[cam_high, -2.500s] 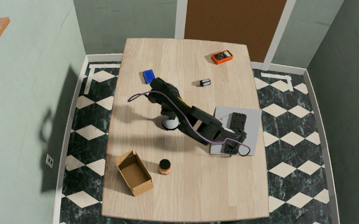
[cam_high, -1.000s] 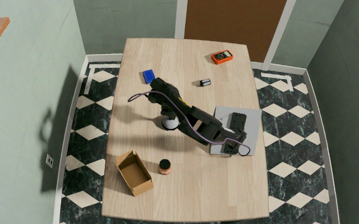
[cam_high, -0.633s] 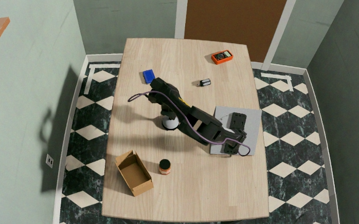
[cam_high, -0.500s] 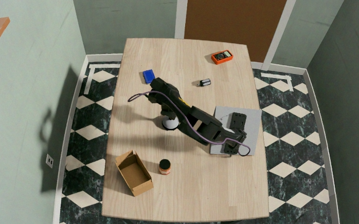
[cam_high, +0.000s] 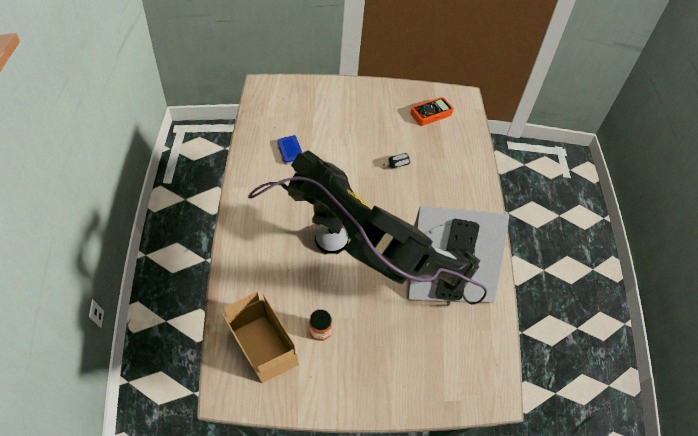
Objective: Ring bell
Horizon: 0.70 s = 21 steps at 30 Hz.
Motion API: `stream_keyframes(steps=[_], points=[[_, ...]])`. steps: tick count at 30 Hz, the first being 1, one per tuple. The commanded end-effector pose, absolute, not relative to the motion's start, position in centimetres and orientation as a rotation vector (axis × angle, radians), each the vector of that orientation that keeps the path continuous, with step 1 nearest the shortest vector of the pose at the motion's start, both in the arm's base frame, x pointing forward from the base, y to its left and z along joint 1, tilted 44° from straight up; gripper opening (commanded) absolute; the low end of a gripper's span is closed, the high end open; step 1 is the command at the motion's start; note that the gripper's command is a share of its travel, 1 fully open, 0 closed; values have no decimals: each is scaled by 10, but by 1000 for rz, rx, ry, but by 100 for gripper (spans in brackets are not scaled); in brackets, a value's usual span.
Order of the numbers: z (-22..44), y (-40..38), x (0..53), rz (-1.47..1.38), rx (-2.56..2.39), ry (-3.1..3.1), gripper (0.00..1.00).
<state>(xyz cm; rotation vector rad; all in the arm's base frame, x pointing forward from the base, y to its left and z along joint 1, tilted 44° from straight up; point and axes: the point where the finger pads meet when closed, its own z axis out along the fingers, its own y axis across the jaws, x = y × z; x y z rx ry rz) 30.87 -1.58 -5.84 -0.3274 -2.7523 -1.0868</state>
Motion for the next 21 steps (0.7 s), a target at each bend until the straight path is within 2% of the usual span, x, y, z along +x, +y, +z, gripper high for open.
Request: stream_keyframes(steps=[1,21], points=[[-65,-13,310,-1100,-335,-2750,0],[-26,-49,320,-1076,-325,-2803,0]])
